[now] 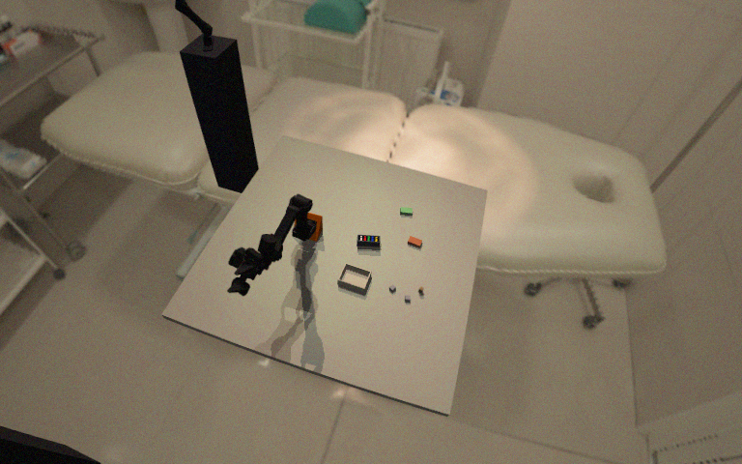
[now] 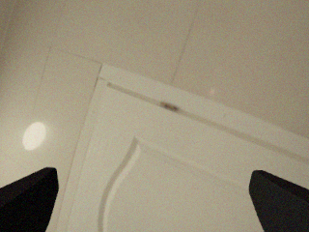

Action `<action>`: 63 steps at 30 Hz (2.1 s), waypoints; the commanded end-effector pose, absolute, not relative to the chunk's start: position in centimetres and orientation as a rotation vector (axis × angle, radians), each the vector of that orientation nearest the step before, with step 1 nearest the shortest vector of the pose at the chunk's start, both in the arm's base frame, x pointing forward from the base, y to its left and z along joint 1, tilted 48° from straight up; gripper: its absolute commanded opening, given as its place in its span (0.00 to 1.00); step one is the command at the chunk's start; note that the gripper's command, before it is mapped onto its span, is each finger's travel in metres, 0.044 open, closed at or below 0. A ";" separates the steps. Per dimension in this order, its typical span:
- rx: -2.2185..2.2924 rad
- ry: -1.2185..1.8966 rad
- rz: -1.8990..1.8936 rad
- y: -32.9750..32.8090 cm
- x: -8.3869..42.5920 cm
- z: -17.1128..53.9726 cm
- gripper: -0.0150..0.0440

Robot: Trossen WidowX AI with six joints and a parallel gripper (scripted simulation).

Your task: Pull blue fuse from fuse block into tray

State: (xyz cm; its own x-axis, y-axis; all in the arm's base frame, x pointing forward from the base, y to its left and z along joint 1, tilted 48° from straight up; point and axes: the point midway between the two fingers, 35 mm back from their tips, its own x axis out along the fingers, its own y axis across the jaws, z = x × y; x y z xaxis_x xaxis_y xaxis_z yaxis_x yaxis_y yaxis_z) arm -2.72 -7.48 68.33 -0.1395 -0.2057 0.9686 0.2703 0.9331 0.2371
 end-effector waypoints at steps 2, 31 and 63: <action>-0.014 -1.662 -0.416 -8.4 -2.7 68.2 0.84; 1.382 -1.004 -0.746 -32.8 23.7 46.1 0.37; 1.080 0.494 -1.295 -2.0 39.8 8.8 0.37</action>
State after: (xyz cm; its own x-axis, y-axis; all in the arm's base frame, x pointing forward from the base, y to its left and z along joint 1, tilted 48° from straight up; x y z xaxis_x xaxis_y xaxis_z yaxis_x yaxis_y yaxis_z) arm 40.98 -4.77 11.43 0.3390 -0.5074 -0.7923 0.8711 -0.1488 0.4680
